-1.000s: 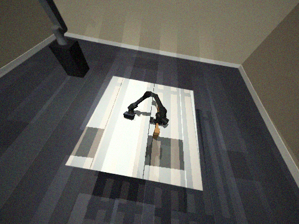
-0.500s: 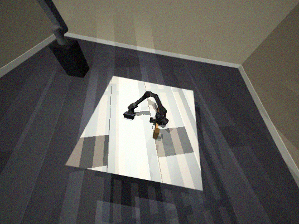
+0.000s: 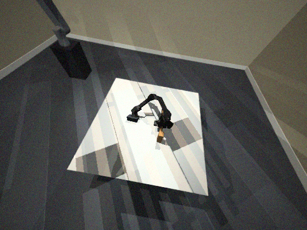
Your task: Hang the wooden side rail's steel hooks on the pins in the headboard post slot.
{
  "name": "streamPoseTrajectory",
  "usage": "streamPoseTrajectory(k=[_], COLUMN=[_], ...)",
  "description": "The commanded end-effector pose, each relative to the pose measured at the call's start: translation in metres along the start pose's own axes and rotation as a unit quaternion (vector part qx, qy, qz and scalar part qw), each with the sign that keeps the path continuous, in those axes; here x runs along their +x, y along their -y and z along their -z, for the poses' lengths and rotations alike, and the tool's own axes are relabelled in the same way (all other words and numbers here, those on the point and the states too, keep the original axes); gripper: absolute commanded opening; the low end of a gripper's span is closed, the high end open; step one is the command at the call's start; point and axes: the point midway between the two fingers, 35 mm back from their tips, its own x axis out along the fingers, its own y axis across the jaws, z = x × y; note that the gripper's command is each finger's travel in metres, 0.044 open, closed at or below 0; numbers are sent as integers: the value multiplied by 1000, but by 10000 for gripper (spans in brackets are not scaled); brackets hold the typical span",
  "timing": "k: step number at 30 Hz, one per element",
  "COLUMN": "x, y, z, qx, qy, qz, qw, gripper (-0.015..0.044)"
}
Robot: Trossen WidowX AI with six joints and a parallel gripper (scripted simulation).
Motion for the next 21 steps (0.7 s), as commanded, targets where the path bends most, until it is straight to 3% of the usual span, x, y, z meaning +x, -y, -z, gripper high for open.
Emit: streamPoseTrajectory(k=[1, 21], x=[-5, -5], y=[0, 0], z=[4, 6], qx=[1, 1], qy=[-4, -4], qz=[6, 6], qw=[1000, 1000], gripper=[0, 0])
